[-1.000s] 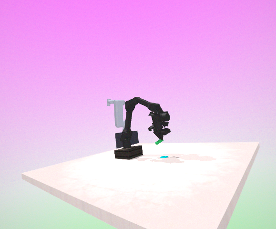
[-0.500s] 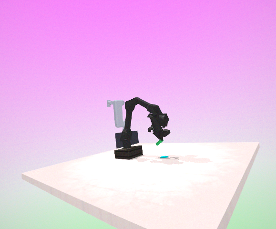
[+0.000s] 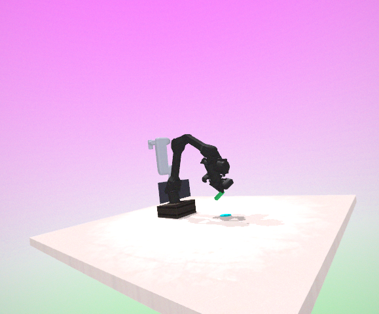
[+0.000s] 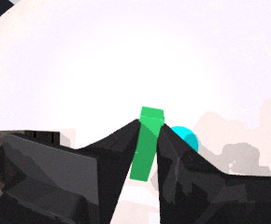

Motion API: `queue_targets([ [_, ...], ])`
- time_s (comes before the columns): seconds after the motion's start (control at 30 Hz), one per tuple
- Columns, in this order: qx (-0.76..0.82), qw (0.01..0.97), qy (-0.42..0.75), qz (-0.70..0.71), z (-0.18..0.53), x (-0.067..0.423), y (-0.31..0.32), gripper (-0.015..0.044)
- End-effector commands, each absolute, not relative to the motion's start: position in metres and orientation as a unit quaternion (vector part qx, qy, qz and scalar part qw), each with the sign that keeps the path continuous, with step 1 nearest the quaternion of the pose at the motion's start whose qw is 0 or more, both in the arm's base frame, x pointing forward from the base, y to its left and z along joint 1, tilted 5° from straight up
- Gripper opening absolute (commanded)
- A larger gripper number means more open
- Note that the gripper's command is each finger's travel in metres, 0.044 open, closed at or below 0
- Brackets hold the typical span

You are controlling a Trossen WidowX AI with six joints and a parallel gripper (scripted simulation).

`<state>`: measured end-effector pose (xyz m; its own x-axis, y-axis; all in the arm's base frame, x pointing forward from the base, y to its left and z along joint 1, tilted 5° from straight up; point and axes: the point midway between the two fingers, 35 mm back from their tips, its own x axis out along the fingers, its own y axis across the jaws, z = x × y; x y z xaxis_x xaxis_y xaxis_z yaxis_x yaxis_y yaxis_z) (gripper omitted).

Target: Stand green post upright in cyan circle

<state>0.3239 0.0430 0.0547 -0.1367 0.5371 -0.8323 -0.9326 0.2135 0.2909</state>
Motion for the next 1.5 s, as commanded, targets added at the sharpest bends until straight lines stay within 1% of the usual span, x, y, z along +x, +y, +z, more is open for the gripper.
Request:
queue_targets([
  [0.0, -0.202, 0.626, 0.458, 0.597, 0.0536, 0.3230, 0.0436, 0.0023],
  [1.47, -0.119, 0.686, 0.337, 0.634, 0.0542, 0.3214, 0.0412, 0.0023],
])
